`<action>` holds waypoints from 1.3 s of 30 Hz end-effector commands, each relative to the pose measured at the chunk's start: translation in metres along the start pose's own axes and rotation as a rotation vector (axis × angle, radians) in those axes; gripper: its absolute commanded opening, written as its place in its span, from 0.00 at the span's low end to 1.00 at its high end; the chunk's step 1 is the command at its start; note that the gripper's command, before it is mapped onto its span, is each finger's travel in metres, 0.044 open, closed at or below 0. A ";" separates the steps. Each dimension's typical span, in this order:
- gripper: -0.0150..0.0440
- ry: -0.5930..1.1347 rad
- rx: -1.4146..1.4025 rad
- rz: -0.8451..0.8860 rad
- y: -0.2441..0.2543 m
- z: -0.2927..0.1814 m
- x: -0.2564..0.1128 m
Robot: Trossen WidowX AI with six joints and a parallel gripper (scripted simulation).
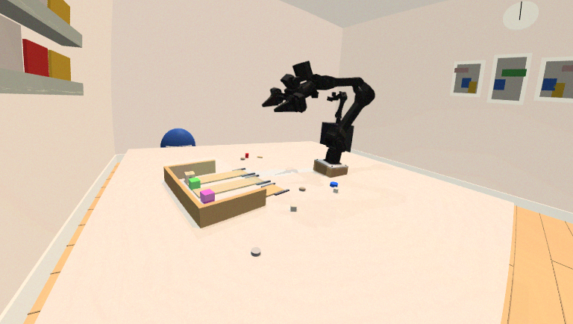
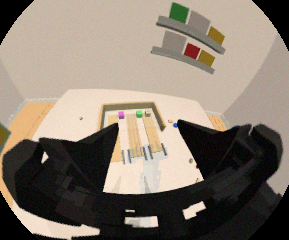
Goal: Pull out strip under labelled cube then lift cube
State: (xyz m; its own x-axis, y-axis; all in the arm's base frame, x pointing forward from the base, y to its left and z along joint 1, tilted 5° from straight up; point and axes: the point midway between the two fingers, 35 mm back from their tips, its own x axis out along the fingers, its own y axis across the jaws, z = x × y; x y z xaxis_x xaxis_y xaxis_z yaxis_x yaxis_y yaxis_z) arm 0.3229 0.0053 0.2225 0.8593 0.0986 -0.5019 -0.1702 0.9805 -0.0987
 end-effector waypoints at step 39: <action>0.31 0.618 0.053 0.023 -0.028 -0.061 0.098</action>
State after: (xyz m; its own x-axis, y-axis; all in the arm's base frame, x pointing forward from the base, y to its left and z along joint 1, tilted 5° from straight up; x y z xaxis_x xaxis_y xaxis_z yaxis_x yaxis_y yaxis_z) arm 0.3669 -0.0079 0.1398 0.5273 0.0368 -0.8489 -0.1302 0.9908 -0.0379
